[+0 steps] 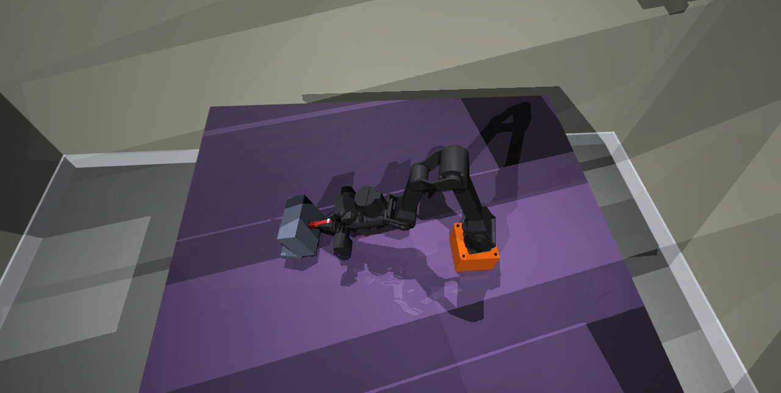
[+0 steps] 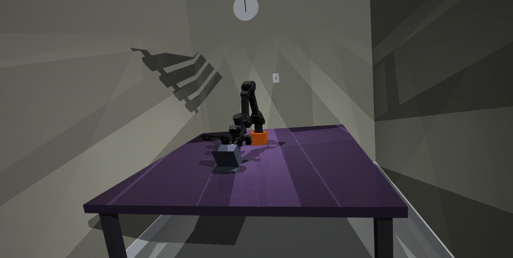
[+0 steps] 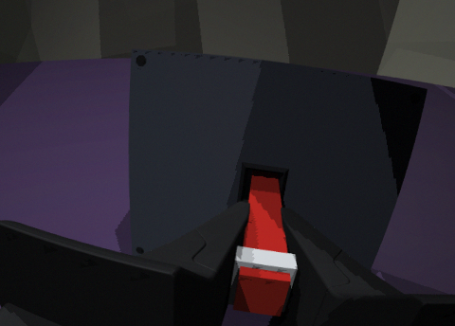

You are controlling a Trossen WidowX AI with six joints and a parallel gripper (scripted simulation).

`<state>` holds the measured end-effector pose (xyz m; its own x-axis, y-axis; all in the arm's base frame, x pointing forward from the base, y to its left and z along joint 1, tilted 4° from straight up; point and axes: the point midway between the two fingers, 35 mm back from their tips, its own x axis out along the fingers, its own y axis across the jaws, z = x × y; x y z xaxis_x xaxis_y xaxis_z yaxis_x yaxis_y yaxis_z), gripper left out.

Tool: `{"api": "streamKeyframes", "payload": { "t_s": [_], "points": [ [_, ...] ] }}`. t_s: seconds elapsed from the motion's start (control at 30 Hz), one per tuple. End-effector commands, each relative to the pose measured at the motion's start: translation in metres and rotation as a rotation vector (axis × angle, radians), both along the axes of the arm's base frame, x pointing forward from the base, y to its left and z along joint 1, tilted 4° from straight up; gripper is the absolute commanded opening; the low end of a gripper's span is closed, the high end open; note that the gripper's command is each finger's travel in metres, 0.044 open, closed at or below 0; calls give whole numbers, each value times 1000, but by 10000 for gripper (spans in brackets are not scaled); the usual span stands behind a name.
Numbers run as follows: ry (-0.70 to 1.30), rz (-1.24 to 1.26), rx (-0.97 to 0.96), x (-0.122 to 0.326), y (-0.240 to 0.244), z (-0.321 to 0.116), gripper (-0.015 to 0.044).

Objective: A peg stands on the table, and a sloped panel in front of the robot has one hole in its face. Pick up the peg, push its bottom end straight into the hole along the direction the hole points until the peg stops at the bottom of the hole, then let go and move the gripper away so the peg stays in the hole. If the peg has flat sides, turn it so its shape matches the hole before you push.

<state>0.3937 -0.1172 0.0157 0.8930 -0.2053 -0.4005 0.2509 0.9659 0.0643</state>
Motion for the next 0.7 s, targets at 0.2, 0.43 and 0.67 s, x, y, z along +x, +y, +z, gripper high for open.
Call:
{"api": "streamKeyframes", "payload": {
  "t_s": [0.2, 0.43, 0.67],
  "points": [
    [-7, -2, -2, 5, -2, 0, 0],
    [-8, -2, -2, 8, -2, 0, 0],
    [-8, -2, -2, 10, -3, -1, 0]
  ]
}}
